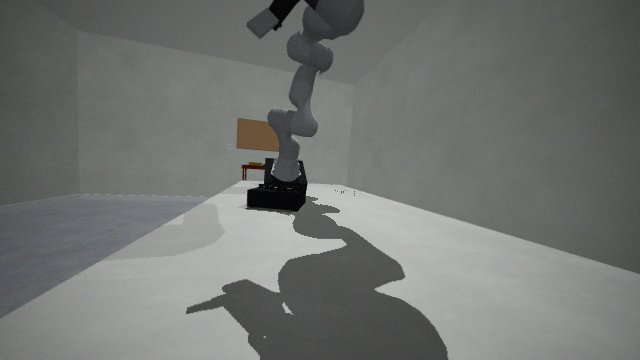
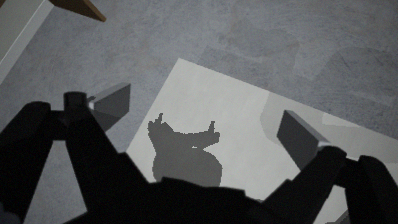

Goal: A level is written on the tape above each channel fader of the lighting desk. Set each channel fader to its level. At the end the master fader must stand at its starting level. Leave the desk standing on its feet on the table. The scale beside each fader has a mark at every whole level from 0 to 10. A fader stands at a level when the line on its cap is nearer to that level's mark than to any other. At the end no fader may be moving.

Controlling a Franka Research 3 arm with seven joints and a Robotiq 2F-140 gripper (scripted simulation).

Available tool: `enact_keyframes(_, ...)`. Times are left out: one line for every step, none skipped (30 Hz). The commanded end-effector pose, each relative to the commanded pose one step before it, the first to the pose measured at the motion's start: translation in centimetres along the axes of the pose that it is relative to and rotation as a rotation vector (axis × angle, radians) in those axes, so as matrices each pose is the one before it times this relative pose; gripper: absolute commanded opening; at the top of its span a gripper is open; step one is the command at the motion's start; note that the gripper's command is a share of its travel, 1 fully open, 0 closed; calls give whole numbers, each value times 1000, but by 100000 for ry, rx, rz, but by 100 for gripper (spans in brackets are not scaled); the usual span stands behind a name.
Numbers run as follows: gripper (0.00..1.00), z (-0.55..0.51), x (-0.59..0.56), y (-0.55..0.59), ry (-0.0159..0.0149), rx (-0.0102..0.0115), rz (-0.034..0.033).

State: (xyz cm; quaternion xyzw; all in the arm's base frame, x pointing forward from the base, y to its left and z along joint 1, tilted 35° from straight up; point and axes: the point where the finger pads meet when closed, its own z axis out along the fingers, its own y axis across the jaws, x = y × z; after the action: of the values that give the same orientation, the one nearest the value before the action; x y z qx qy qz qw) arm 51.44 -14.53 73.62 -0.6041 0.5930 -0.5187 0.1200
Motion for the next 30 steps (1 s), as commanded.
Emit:
enact_keyframes(100, -8, 8, -5, 6, 16, 11)
enact_keyframes(100, 0, 0, 0, 0, 0, 0)
enact_keyframes(100, 0, 0, 0, 0, 0, 0)
enact_keyframes(100, 0, 0, 0, 0, 0, 0)
enact_keyframes(100, 0, 0, 0, 0, 0, 0)
enact_keyframes(100, 0, 0, 0, 0, 0, 0)
enact_keyframes(100, 0, 0, 0, 0, 0, 0)
enact_keyframes(100, 0, 0, 0, 0, 0, 0)
enact_keyframes(100, 0, 0, 0, 0, 0, 0)
enact_keyframes(100, 0, 0, 0, 0, 0, 0)
enact_keyframes(100, 0, 0, 0, 0, 0, 0)
enact_keyframes(100, 0, 0, 0, 0, 0, 0)
enact_keyframes(100, 0, 0, 0, 0, 0, 0)
enact_keyframes(100, 0, 0, 0, 0, 0, 0)
enact_keyframes(100, 0, 0, 0, 0, 0, 0)
enact_keyframes(100, 0, 0, 0, 0, 0, 0)
enact_keyframes(100, 0, 0, 0, 0, 0, 0)
enact_keyframes(100, -5, -1, 31, -16, -32, -109)
enact_keyframes(100, -31, -7, 199, -108, -209, -704)
enact_keyframes(100, -73, -23, 491, -281, -509, -1731)
enact_keyframes(100, -116, -63, 868, -550, -876, -3029)
enact_keyframes(100, -140, -154, 1292, -940, -1243, -4453)
enact_keyframes(100, -125, -328, 1723, -1482, -1540, -5881)
enact_keyframes(100, -54, -612, 2111, -2184, -1688, -7225)
enact_keyframes(100, 0, 0, 0, 0, 0, 0)
enact_keyframes(100, 0, 0, 0, 0, 0, 0)
enact_keyframes(100, 0, 0, 0, 0, 0, 0)
enact_keyframes(100, 0, 0, 0, 0, 0, 0)
enact_keyframes(100, 82, -1020, 2396, -3015, -1612, -8424)
enact_keyframes(100, 0, 0, 0, 0, 0, 0)
